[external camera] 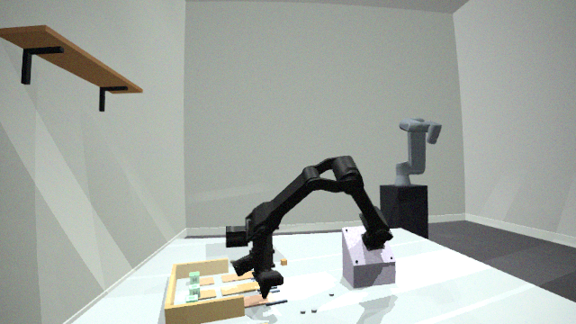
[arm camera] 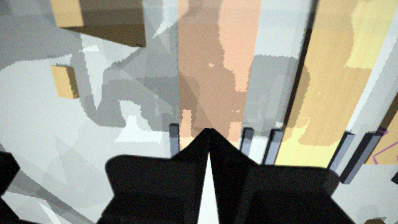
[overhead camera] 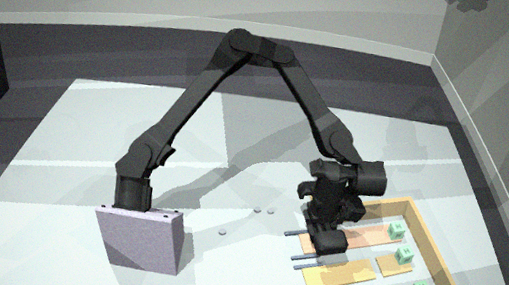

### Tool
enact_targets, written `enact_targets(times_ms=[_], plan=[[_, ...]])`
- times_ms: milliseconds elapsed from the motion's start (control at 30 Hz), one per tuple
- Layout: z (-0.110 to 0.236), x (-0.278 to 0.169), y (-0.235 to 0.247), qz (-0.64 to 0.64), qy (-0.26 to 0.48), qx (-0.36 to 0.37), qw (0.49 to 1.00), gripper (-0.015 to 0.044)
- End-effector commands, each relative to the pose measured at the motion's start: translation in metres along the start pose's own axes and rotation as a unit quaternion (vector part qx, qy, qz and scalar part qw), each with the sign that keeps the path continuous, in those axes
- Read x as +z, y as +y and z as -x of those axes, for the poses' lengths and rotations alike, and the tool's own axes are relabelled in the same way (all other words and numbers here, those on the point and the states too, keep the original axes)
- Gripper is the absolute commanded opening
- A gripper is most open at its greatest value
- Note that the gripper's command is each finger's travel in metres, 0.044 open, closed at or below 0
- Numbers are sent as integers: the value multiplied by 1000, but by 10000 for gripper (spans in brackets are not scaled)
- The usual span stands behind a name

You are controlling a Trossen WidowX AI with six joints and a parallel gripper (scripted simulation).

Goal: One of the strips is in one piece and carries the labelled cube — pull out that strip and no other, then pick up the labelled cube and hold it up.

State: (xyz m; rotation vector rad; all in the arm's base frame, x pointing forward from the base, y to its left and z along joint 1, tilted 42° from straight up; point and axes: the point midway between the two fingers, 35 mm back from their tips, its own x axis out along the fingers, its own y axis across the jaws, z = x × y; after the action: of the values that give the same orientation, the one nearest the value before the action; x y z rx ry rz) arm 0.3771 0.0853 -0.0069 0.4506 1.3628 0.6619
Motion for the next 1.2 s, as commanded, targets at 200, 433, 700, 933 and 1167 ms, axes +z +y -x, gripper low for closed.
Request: enact_targets(times_ms=[200,433,700,933,1167], plan=[[-2,0,0,0,0,0,1000,0],[-3,0,0,0,0,0,1000,0],[-3,-10,0,0,0,0,1000,0],[-4,-21,0,-1,1,0,1000,0],[-4,-31,-1,-1,1,0,1000,0]])
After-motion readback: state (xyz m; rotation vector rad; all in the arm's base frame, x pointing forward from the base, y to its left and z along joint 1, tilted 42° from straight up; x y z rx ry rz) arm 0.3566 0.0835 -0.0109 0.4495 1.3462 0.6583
